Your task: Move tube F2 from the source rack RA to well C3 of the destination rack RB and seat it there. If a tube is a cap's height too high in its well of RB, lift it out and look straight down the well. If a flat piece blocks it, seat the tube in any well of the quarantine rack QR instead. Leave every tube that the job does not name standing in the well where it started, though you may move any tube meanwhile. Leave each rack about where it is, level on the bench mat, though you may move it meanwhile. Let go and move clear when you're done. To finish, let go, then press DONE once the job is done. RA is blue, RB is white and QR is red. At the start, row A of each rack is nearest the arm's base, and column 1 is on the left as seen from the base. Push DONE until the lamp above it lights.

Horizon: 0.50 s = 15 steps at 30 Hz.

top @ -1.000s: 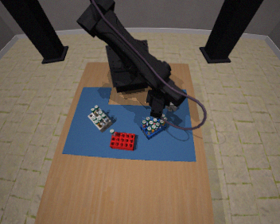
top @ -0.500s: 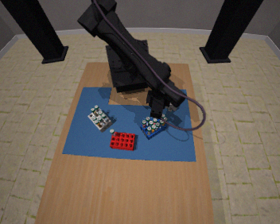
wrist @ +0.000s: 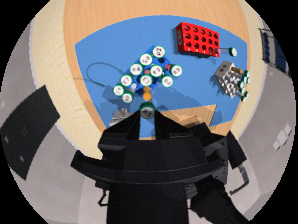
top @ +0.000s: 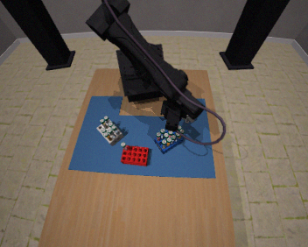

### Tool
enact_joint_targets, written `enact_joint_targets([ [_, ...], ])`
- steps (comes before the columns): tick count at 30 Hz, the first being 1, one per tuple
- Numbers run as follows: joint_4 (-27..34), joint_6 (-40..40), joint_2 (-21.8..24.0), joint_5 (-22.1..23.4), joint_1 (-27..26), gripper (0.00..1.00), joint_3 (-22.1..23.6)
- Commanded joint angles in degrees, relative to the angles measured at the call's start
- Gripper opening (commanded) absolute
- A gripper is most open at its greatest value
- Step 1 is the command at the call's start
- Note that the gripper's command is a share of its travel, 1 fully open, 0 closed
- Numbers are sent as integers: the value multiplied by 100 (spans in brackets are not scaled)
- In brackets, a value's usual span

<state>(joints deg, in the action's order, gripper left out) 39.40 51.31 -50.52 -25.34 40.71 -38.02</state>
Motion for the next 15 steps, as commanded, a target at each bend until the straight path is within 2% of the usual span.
enact_joint_targets([
  [1,-132,-54,-63,37,-61,0,123],
  [15,-273,-118,-42,71,-137,0,96],
])
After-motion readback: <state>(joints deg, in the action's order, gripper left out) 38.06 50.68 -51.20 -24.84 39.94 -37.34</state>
